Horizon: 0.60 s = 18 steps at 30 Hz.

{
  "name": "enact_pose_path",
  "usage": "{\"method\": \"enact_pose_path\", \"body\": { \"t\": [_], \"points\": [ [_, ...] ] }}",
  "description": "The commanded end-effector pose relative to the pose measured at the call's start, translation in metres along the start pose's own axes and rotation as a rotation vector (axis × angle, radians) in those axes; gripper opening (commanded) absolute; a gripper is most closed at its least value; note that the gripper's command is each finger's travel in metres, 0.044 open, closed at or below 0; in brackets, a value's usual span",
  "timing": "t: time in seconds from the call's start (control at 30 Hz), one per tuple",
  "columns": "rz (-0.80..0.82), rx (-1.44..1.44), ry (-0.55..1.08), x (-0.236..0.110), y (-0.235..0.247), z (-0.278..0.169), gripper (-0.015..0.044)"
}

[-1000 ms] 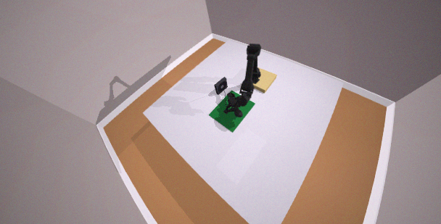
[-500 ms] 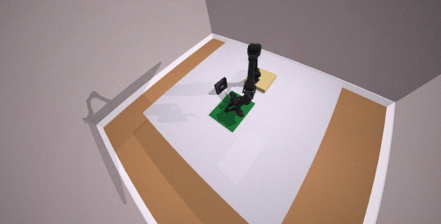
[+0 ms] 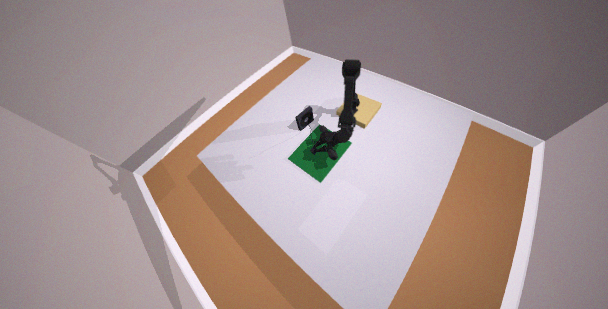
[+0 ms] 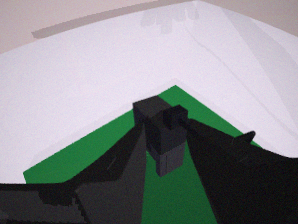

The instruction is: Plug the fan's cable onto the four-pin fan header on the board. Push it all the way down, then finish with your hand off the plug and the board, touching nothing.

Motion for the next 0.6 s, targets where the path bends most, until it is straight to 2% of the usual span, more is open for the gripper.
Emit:
{"method": "enact_pose_path", "body": {
  "t": [0.0, 0.57],
  "points": [
    [-0.01, -0.001, -0.022, -0.003, -0.003, -0.004, 0.0],
    [-0.044, 0.04, -0.123, -0.017, -0.011, -0.016, 0.0]
  ]
}}
Point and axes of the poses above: the point midway between the two fingers, 35 mm back from their tips, its own x axis out along the fingers, its own y axis across the jaws, z = x × y, the point moved 9 cm from there along -x, back along the fingers, and after that the axes turned 3 degrees about -x, right-handed, at the moved point
